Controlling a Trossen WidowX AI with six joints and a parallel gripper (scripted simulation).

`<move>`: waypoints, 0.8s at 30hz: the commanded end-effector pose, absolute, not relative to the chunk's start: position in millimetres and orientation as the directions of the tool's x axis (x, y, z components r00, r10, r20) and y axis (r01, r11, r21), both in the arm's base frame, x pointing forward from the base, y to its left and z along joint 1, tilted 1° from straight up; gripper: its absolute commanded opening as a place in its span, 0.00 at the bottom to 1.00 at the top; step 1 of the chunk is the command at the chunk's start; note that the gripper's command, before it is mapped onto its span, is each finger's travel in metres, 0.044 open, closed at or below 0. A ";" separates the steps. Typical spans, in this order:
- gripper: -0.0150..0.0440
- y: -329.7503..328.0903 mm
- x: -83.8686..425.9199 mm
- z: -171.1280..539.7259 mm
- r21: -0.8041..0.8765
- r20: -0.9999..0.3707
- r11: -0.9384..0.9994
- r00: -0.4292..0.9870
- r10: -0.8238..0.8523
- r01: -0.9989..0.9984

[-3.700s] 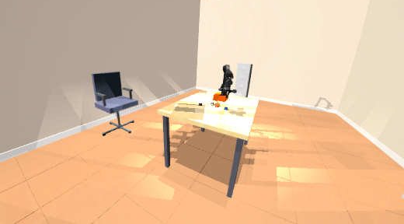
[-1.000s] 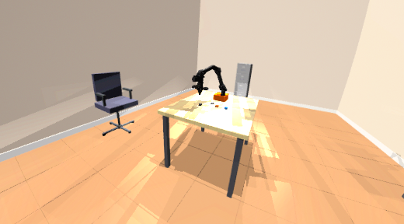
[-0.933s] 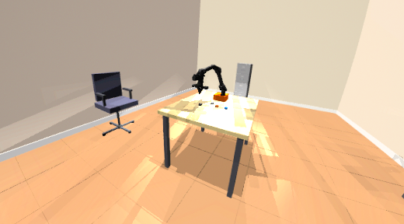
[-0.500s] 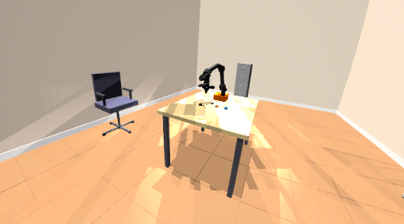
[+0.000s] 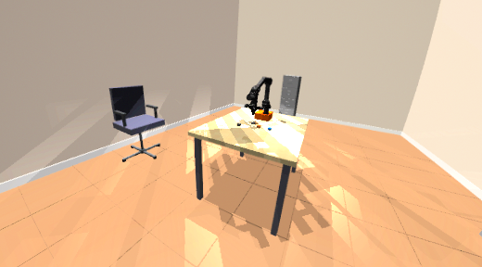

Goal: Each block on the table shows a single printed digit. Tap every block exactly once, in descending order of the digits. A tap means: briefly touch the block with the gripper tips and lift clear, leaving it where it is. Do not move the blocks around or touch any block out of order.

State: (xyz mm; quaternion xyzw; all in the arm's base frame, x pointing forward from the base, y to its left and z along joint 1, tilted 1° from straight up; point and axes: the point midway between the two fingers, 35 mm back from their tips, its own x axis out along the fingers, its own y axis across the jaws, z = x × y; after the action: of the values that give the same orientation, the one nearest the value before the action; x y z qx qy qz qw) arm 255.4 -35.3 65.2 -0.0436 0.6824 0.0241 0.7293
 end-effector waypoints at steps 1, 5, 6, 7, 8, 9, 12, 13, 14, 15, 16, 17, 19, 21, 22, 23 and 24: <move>0.29 -34.9 245.6 18.4 -0.025 -0.999 0.996 0.031 -0.022 -0.090; 0.29 -34.9 245.2 15.9 -0.025 -0.999 0.996 0.031 -0.022 -0.090; 0.29 -34.9 245.2 15.9 -0.025 -0.999 0.996 0.031 -0.022 -0.090; 0.29 -34.9 245.2 15.6 -0.025 -0.999 0.996 0.031 -0.022 -0.090; 0.29 -35.0 245.3 14.8 -0.025 -0.999 0.996 0.031 -0.022 -0.090; 0.29 -35.0 245.4 13.5 -0.025 -0.999 0.996 0.031 -0.022 -0.090; 0.29 -35.1 245.7 8.7 -0.025 -0.999 0.996 0.031 -0.022 -0.090; 0.29 -35.2 245.8 7.1 -0.025 -0.999 0.996 0.031 -0.022 -0.090; 0.29 -35.2 245.9 5.4 -0.025 -0.999 0.996 0.031 -0.022 -0.090; 0.29 -35.3 246.0 3.8 -0.025 -0.999 0.996 0.031 -0.022 -0.090; 0.29 -35.3 246.0 2.2 -0.025 -0.999 0.996 0.031 -0.022 -0.090; 0.29 -35.3 246.1 0.6 -0.025 -0.999 0.996 0.031 -0.022 -0.090; 0.29 -35.4 246.1 -2.6 -0.025 -0.999 0.996 0.031 -0.022 -0.090; 0.29 -35.5 246.1 -5.7 -0.025 -0.999 0.996 0.030 -0.022 -0.090; 0.29 -35.5 246.1 -7.3 -0.025 -0.999 0.996 0.030 -0.022 -0.090; 0.29 -35.5 246.1 -8.9 -0.025 -0.999 0.996 0.030 -0.022 -0.090; 0.29 -35.5 246.0 -10.5 -0.025 -0.999 0.996 0.030 -0.022 -0.090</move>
State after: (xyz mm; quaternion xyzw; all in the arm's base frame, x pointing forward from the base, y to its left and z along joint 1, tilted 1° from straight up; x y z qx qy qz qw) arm 247.9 -35.2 -5.2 -0.0406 0.6937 0.0249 0.7187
